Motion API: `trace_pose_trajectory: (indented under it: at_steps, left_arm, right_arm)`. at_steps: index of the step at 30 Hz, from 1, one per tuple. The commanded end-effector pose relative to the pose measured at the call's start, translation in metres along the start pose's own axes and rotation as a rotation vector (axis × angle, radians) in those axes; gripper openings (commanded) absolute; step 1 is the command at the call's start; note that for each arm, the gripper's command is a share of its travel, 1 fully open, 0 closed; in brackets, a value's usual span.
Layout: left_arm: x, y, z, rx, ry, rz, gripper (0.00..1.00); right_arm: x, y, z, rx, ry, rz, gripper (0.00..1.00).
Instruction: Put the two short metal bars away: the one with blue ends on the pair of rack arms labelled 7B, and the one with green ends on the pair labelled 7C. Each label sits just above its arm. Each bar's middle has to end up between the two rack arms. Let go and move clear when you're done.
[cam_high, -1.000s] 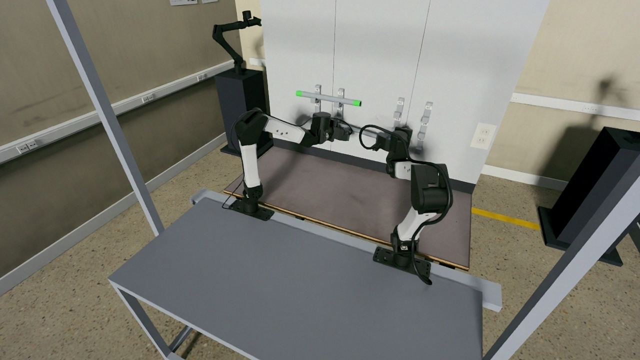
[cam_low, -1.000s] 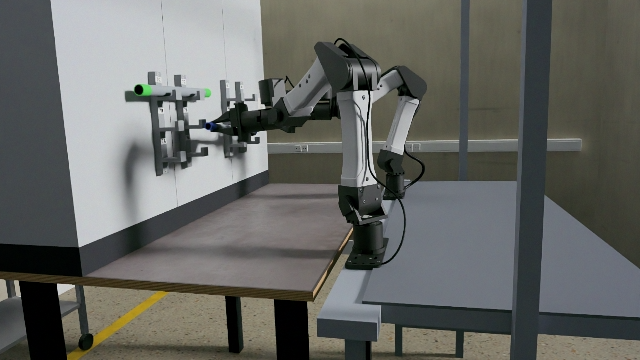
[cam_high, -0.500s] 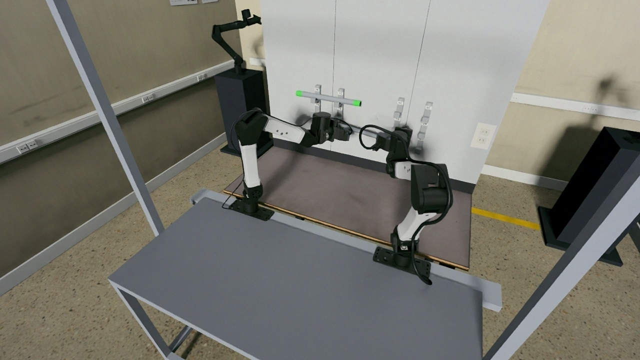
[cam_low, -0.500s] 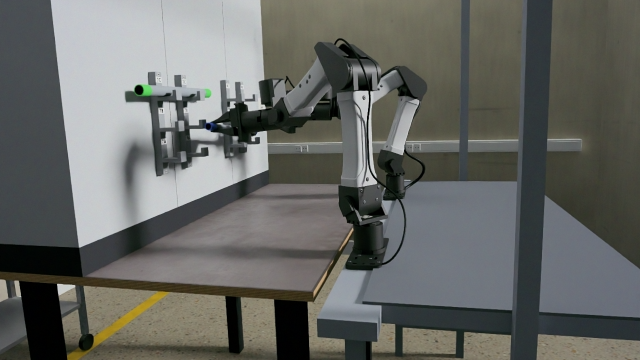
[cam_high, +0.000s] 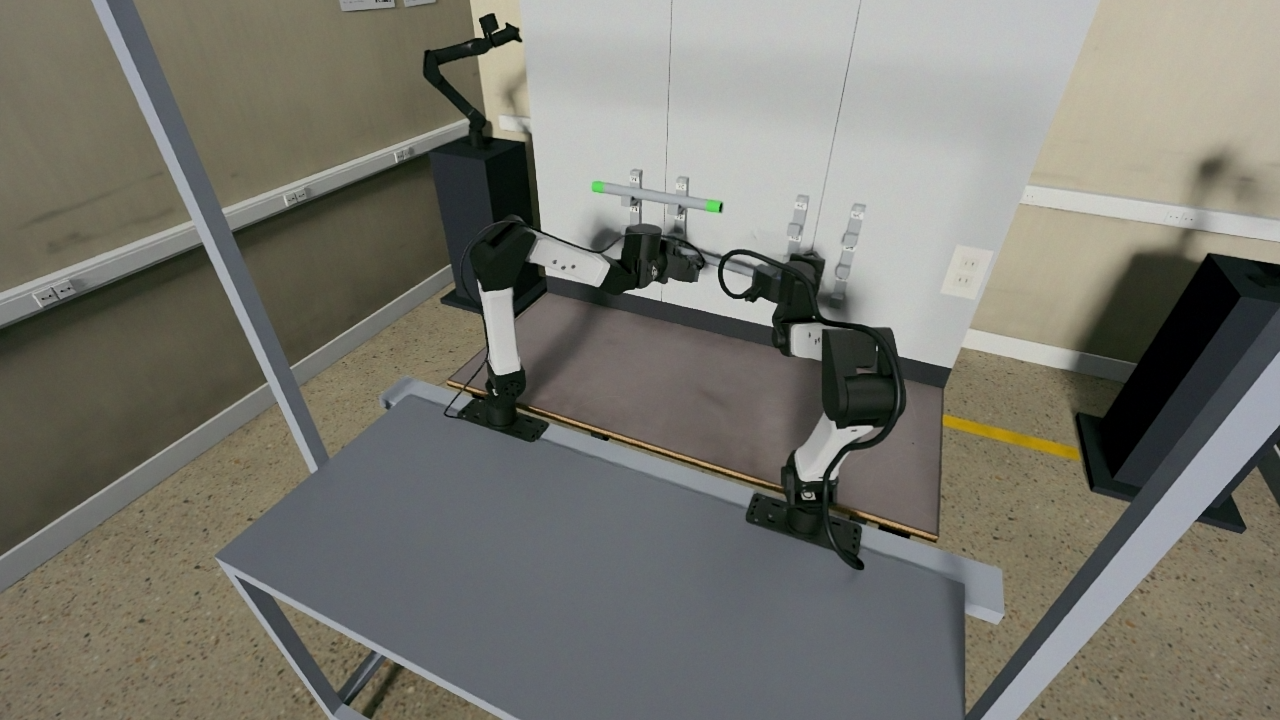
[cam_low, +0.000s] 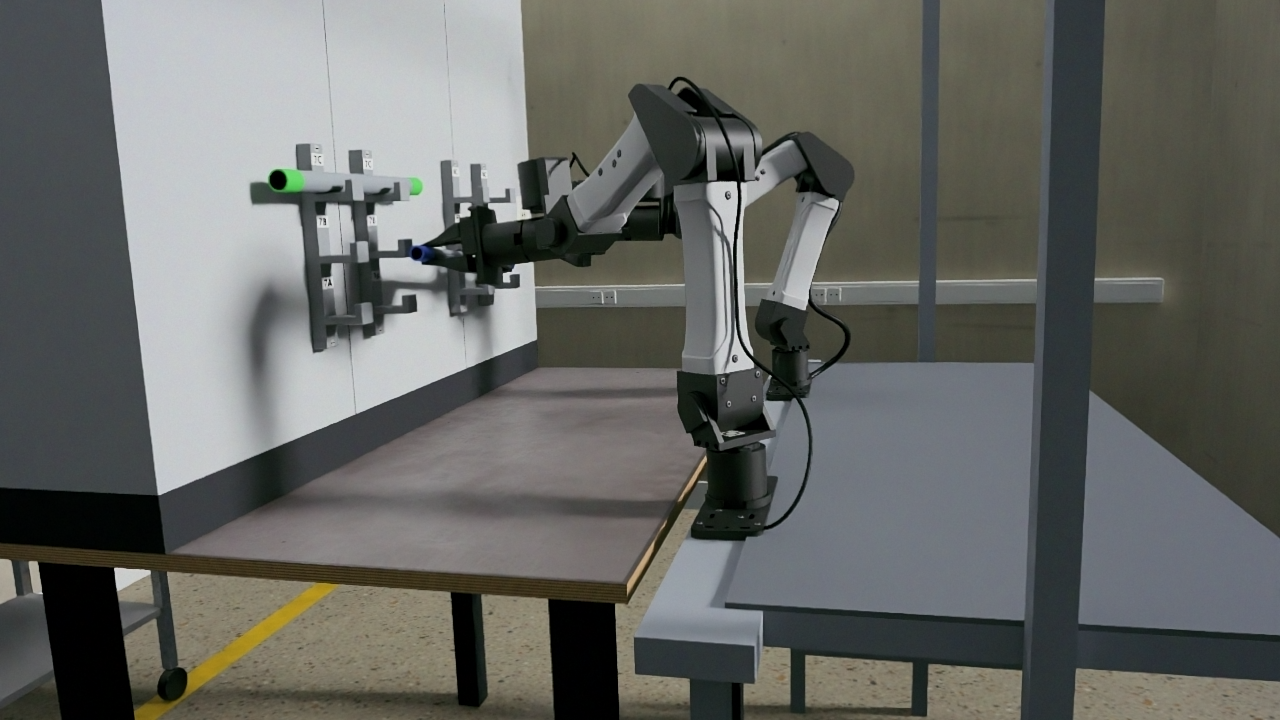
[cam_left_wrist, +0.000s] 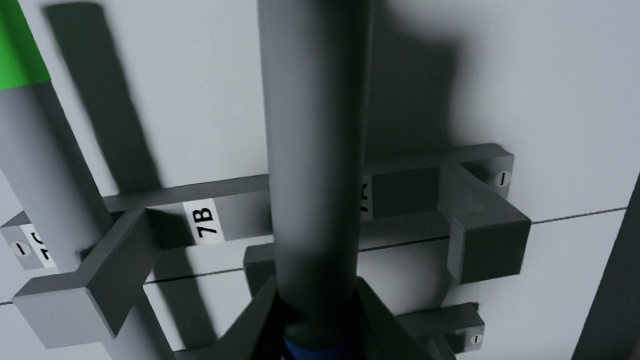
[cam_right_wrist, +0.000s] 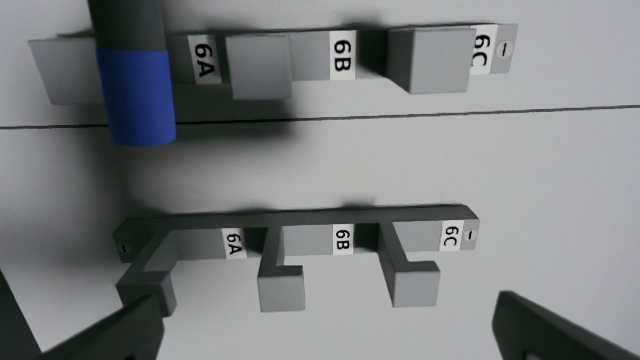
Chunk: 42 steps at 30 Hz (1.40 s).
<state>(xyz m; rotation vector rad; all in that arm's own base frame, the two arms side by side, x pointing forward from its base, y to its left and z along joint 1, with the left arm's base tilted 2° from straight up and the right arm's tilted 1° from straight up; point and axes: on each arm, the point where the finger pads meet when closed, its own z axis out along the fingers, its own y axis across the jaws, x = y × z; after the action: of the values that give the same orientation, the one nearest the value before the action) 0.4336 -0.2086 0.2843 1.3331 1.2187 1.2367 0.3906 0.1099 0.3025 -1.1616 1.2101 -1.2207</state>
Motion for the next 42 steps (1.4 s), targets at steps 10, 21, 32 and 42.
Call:
trace_pose_trajectory:
  at_steps: [10, 21, 32, 42]
  left_arm:
    - [0.02, 0.031, -0.006, -0.103, 0.0, -0.108, 0.0]
    - [0.04, 0.034, -0.007, -0.103, 0.0, -0.108, 0.0]
    - [0.066, 0.044, -0.008, -0.103, 0.0, -0.108, 0.0]
    - [0.083, 0.043, -0.007, -0.103, 0.0, -0.108, 0.0]
  right_arm:
    - [0.003, 0.006, -0.003, -0.022, -0.004, -0.013, 1.0]
    - [0.003, 0.006, -0.003, -0.022, -0.004, -0.013, 1.0]
    - [0.003, 0.006, -0.003, -0.022, -0.004, -0.013, 1.0]
    - [0.003, 0.006, -0.003, -0.022, -0.004, -0.013, 1.0]
